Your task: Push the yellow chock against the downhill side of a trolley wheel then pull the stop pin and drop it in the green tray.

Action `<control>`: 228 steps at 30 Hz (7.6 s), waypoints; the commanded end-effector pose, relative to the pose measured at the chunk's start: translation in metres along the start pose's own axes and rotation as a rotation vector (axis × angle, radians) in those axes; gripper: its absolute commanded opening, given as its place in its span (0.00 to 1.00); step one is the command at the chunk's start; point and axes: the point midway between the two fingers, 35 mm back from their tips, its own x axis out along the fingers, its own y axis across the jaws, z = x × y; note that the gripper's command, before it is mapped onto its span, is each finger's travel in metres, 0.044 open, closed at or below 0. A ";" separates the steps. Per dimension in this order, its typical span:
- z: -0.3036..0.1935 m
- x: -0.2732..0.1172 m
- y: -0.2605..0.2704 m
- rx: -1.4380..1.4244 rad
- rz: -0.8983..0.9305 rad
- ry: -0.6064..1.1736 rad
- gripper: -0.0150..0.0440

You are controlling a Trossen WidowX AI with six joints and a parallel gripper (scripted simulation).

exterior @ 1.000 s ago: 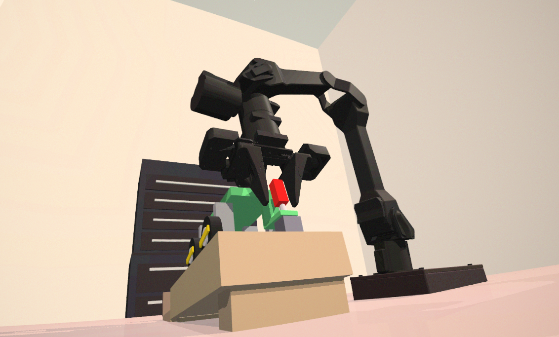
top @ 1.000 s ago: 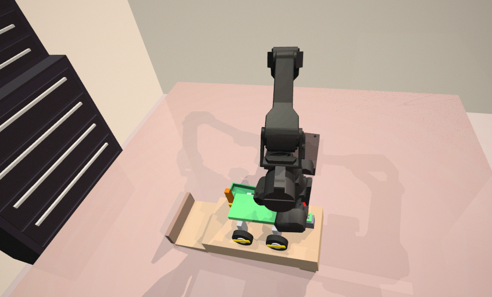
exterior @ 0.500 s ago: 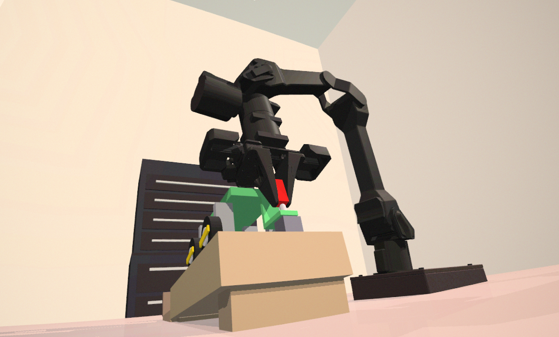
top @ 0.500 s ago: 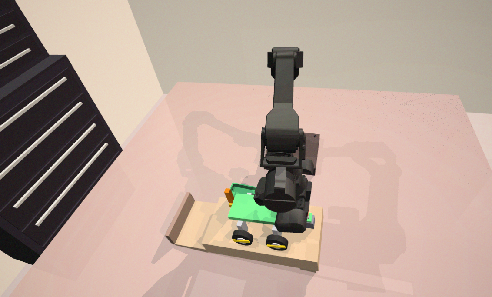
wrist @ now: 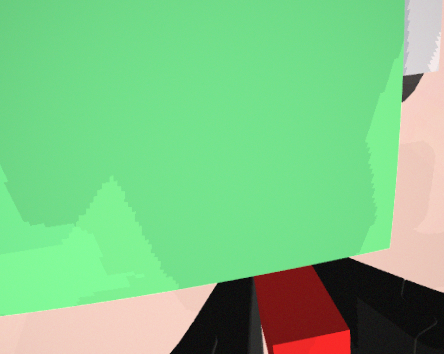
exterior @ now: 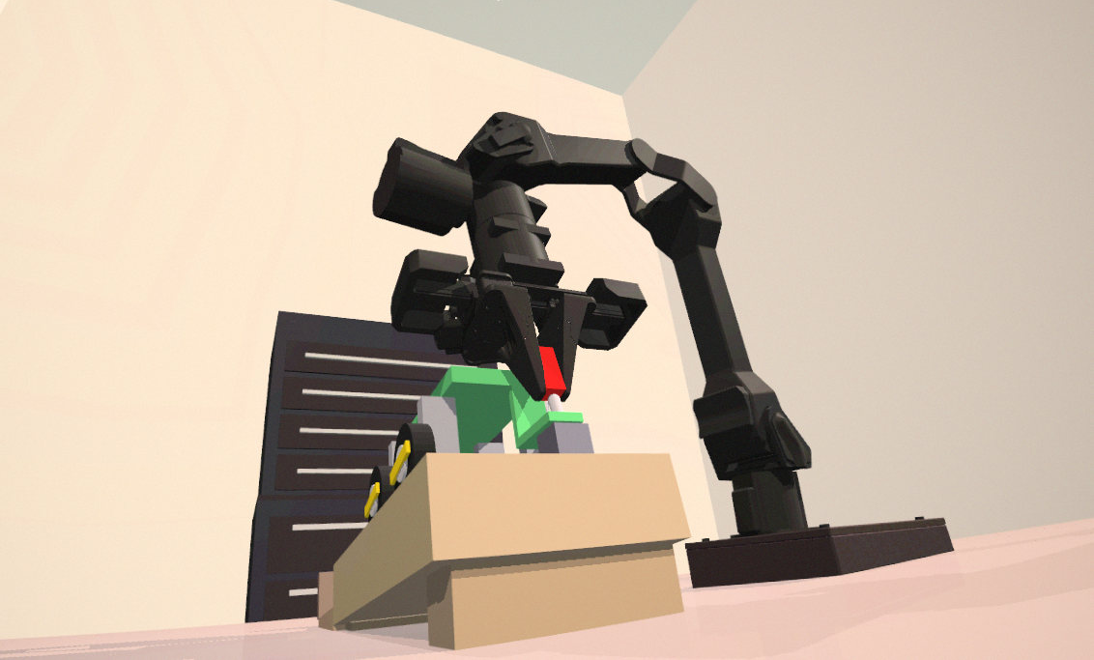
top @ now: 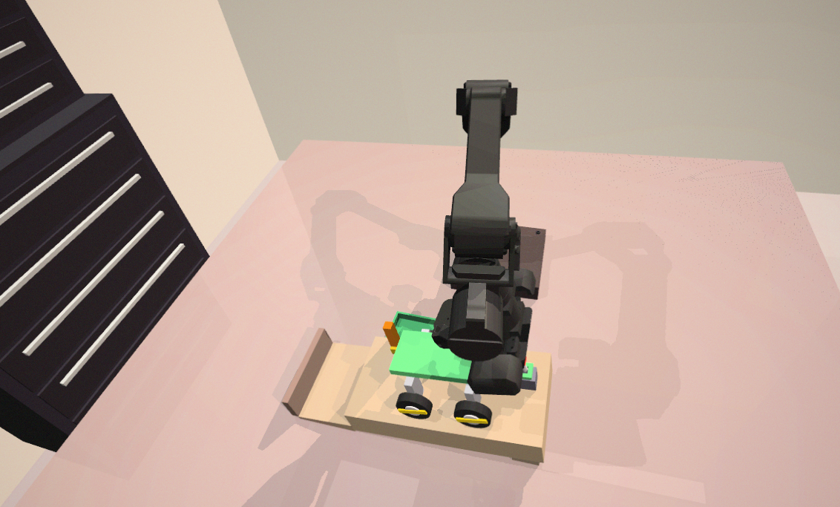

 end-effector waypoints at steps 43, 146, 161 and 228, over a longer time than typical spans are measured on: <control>-0.002 -0.021 0.000 -0.005 0.008 0.000 0.25; -0.036 -0.029 -0.060 -0.004 0.003 0.003 0.25; -0.029 -0.032 -0.082 -0.003 0.001 0.002 0.25; 0.185 -0.059 -0.084 0.098 0.008 -0.036 0.25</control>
